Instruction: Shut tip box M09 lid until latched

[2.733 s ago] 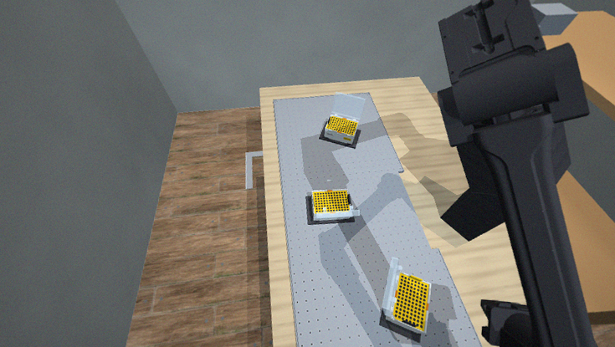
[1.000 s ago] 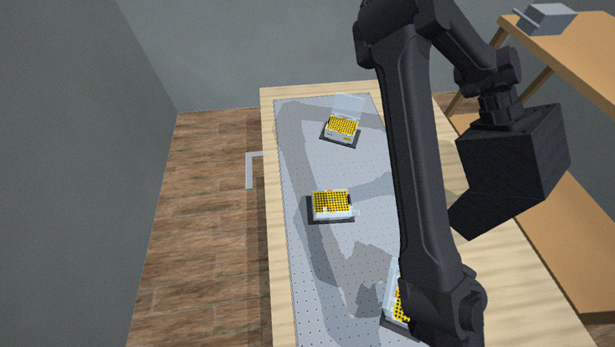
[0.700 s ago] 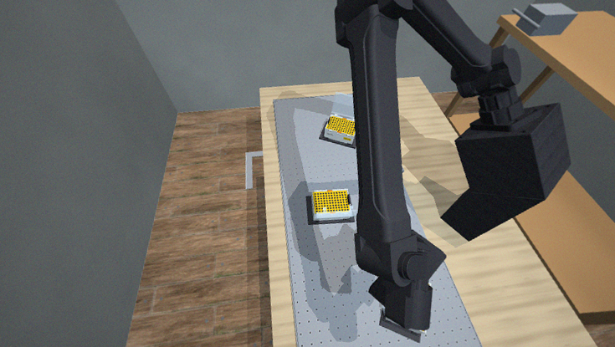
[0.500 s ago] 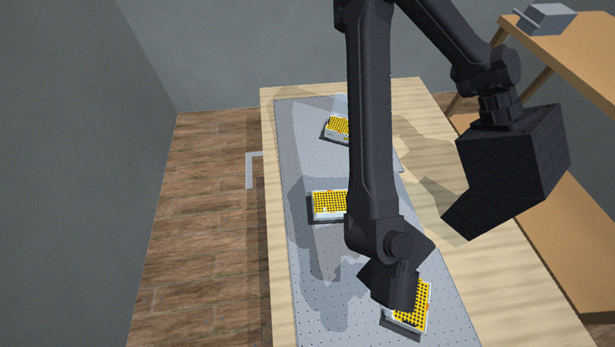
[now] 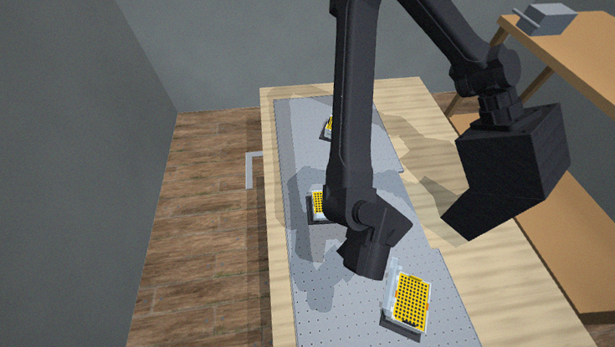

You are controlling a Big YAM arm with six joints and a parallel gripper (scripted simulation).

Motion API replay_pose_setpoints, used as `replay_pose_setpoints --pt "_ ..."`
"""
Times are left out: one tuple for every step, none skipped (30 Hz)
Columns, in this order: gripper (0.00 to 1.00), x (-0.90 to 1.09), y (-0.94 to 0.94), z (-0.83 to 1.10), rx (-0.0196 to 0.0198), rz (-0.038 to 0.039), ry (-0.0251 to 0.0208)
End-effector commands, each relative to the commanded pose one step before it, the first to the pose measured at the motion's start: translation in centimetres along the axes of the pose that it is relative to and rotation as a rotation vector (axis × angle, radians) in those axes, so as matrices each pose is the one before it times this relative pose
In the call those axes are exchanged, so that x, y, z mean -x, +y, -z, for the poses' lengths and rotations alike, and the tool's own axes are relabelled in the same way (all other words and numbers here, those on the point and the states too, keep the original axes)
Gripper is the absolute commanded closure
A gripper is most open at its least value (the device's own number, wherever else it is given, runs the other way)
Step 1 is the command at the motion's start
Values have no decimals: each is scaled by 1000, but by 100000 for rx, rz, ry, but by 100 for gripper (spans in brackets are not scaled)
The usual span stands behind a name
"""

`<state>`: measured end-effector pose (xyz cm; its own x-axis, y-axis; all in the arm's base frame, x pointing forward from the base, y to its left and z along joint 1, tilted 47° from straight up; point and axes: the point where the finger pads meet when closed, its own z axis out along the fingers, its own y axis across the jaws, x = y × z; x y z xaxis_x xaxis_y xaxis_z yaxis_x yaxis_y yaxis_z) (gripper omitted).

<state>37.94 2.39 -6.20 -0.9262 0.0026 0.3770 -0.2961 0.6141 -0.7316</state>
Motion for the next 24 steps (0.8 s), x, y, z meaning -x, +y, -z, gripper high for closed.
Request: replay_pose_setpoints --pt "100 -187 -1251 2 3272 -3838 -566" --pt "100 -188 -451 -107 1637 -4297 6" --pt "100 -169 -461 -100 1636 -2892 17" --pt "100 -155 -467 -92 1636 -2892 15" --pt "100 -142 -473 -84 1636 -2892 14" --pt "100 -128 -479 -76 1636 -2892 13" --pt "100 -114 -484 -68 1636 -2892 12" --pt "100 -100 -488 -60 1636 -2891 11" --pt "100 -85 -491 -52 1636 -2891 9" --pt "100 0 0 0 0 0 0" --pt "100 0 0 0 0 0 0" --pt "100 -302 531 952 1028 -215 -2718" --pt "100 -58 -500 -40 360 -673 7" --pt "100 77 -1017 -454 -264 -1151 858" --pt "100 52 -1099 -606 223 654 1505" --pt "100 -68 -495 -37 -24 -4 0" --pt "100 -74 -499 -37 -36 16 23" --pt "100 -154 -541 -37 -194 280 322" --pt "100 -124 -522 -38 -125 176 203" --pt "100 -127 -523 -39 -126 187 214" --pt "100 -131 -523 -39 -127 199 225" --pt "100 -135 -523 -40 -127 210 236" --pt "100 -139 -522 -40 -126 220 246" --pt "100 -142 -522 -41 -124 229 255"
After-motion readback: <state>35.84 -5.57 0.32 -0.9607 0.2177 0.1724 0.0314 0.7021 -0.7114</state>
